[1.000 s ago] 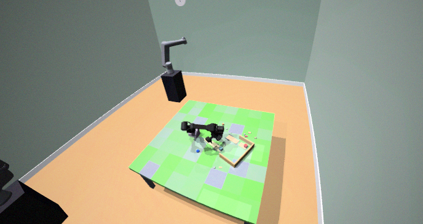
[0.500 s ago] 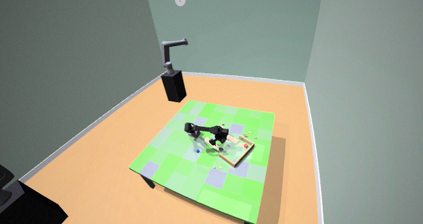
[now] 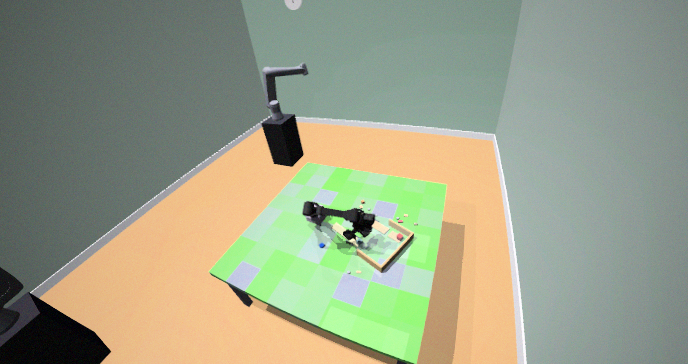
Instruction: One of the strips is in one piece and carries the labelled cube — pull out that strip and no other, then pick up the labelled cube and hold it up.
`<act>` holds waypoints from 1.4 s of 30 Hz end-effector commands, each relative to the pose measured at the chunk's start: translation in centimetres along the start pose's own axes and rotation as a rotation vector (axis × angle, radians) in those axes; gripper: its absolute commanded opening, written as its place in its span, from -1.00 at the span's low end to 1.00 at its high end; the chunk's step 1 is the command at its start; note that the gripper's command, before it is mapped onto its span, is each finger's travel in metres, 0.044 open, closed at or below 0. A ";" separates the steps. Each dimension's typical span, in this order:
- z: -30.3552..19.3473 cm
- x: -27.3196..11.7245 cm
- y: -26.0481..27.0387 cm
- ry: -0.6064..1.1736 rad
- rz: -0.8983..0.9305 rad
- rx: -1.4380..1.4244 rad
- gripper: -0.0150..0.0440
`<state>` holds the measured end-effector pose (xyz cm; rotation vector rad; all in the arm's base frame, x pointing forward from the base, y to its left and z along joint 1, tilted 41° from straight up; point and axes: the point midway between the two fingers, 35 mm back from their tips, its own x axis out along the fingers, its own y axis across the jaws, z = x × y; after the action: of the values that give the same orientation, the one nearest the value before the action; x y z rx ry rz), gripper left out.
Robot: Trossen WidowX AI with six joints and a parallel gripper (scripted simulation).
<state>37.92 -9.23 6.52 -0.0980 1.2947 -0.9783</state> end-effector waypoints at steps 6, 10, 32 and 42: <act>0.0 1.9 -0.1 0.007 -0.010 -0.007 0.36; 0.0 2.6 -0.1 0.007 -0.010 -0.007 0.36; -0.1 5.3 -0.2 0.006 -0.012 -0.007 0.36; -0.1 5.0 -0.1 0.004 -0.007 -0.002 -0.09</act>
<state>37.50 -12.54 2.78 -0.1025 1.3006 -0.9837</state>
